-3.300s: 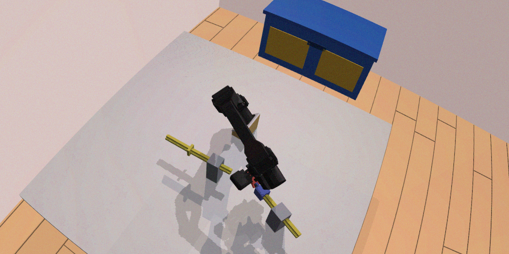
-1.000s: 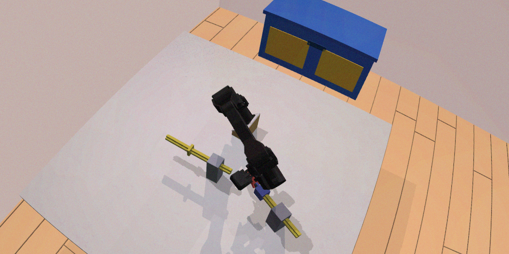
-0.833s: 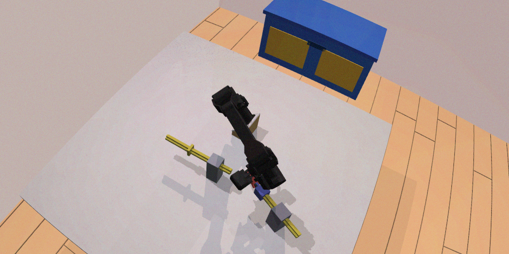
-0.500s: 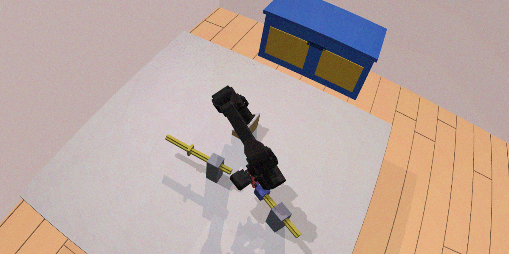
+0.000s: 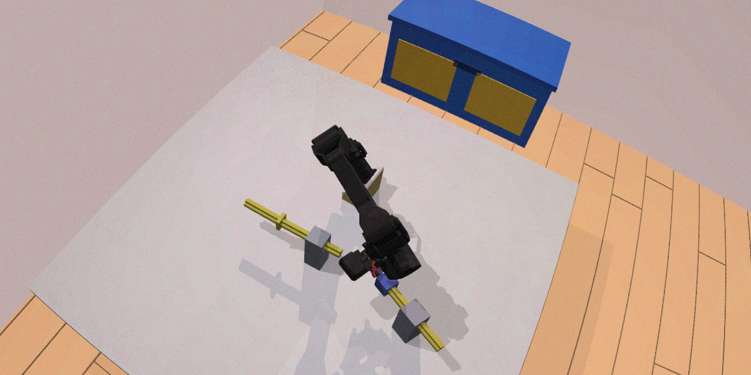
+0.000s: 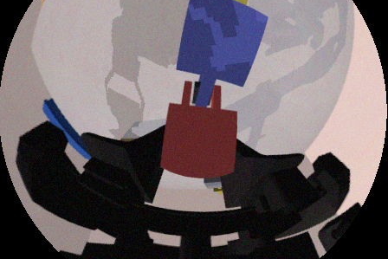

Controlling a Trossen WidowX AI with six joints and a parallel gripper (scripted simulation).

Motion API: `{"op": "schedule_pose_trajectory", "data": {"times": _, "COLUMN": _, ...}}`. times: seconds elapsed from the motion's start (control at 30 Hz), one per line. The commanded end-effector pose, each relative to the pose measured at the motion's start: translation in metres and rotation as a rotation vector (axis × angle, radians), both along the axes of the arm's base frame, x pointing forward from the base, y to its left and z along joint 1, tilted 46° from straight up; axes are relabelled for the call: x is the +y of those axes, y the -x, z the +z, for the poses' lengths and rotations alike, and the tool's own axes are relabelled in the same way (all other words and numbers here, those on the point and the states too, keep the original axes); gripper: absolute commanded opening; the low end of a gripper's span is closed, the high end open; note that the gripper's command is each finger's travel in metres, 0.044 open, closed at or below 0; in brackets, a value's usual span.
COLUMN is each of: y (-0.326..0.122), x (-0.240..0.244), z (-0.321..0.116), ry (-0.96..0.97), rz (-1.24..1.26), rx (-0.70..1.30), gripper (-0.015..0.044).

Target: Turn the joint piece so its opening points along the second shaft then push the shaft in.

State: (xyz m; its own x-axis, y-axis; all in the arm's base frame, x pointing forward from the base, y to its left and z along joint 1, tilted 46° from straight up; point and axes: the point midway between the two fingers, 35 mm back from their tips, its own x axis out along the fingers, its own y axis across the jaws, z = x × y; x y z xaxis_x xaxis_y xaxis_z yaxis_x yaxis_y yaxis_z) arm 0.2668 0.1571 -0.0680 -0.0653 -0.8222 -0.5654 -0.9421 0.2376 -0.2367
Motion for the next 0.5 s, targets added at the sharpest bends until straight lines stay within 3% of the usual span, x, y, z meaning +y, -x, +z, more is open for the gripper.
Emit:
{"op": "schedule_pose_trajectory", "data": {"times": 0.0, "y": 0.0, "x": -0.002, "z": 0.0, "ry": -0.048, "rz": 0.025, "rx": 0.006, "gripper": 0.0}}
{"op": "schedule_pose_trajectory", "data": {"times": 0.47, "y": -0.003, "x": -0.014, "z": -0.002, "ry": -0.269, "rz": 0.14, "rx": 0.033, "gripper": 0.0}}
